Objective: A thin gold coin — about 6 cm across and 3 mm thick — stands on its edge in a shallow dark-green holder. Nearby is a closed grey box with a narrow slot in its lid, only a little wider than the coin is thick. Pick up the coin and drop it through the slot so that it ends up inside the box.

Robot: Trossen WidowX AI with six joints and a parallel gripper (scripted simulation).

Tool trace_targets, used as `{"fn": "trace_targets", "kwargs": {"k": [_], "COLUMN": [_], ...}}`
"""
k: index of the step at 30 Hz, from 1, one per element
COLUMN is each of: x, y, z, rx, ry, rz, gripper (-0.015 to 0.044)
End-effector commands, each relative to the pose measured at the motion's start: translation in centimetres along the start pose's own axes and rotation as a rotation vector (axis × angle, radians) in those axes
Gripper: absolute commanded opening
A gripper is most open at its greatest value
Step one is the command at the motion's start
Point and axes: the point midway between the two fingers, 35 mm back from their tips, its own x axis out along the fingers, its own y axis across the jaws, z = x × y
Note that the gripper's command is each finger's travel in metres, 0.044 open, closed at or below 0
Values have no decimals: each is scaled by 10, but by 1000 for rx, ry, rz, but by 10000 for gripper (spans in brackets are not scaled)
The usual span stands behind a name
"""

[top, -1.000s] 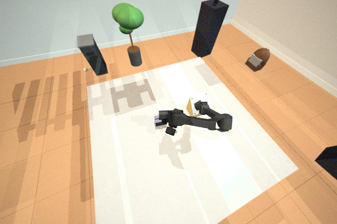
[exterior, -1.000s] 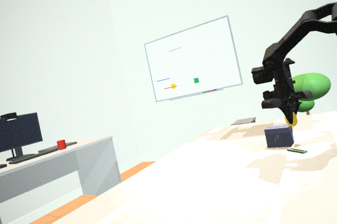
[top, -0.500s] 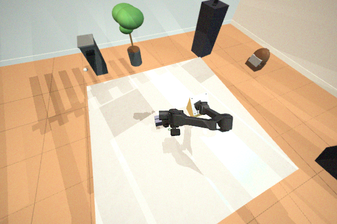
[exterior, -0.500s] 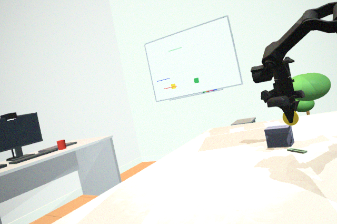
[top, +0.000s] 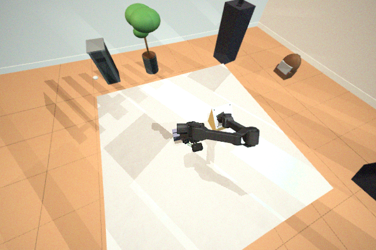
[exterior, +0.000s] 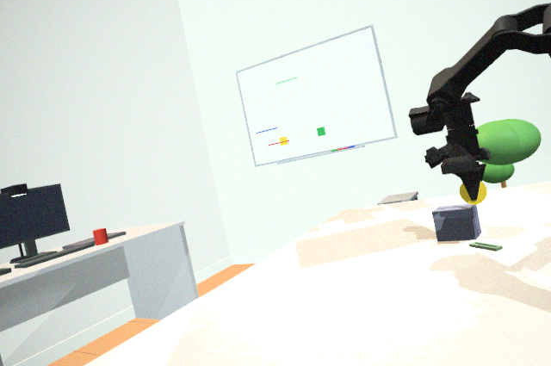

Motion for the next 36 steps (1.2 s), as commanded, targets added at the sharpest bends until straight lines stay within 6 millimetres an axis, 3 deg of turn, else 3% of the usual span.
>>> {"fn": "trace_targets", "kwargs": {"k": [1,36], "x": [0,-2], "y": [-7,-73], "z": [7,63], "rx": [-4,-6], "ry": [3,0], "rz": [-4,-7], "gripper": [0,0]}}
